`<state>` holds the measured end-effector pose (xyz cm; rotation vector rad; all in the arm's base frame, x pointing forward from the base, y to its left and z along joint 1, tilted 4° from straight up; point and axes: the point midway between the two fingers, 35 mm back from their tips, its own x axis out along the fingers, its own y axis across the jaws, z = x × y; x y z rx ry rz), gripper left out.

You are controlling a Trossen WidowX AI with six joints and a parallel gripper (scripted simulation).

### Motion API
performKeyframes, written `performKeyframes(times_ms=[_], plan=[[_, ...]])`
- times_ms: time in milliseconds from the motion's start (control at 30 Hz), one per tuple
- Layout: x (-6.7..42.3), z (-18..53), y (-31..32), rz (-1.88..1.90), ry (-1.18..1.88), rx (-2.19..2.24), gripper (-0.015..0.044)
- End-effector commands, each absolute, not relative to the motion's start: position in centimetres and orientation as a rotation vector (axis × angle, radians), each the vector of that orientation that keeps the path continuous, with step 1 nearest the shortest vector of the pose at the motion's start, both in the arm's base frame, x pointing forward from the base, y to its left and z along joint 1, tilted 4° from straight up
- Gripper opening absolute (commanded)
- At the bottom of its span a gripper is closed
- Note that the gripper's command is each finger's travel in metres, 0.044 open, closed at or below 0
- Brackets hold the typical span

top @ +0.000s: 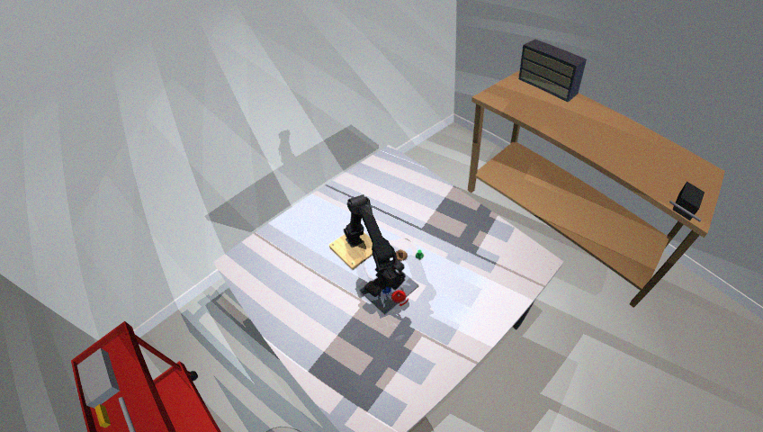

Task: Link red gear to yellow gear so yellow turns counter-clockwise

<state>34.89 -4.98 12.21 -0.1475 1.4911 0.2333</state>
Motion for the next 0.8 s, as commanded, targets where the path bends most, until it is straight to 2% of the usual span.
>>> performKeyframes(times_ms=[0,767], plan=[[34.9,12.3,-5.0,0.238,1.491,-0.148,0.0000],[34.9,10.7,-4.9,0.397,1.463,-0.319,0.0000]])
